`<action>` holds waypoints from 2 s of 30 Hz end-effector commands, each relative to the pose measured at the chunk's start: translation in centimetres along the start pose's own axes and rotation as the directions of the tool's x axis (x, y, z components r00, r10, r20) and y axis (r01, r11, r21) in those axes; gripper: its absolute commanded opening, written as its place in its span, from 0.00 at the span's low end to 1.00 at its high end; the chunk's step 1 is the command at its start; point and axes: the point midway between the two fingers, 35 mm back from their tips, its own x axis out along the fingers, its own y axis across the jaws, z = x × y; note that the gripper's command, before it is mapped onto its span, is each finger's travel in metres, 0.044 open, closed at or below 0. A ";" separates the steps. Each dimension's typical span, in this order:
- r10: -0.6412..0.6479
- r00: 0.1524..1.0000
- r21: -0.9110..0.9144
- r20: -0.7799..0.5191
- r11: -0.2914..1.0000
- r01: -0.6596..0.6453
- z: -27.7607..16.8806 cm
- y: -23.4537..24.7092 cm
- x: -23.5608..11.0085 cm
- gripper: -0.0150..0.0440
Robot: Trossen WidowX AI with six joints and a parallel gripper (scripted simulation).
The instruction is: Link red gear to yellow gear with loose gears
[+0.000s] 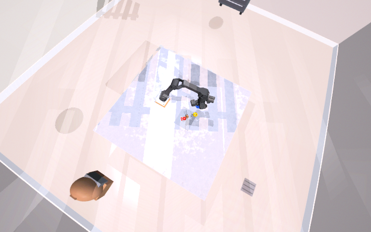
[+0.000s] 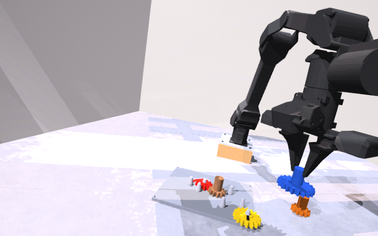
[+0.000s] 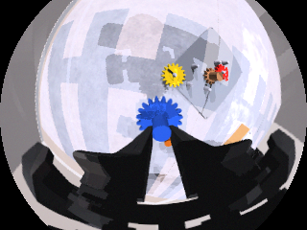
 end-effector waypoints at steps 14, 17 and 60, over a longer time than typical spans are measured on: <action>0.013 1.000 -0.002 0.011 1.000 -0.013 -0.2 -0.5 -4.7 0.25; 0.013 1.000 -0.002 0.011 1.000 -0.013 -0.2 -0.6 -5.3 0.25; 0.008 1.000 -0.002 0.017 1.000 -0.008 6.8 -6.2 1.0 0.25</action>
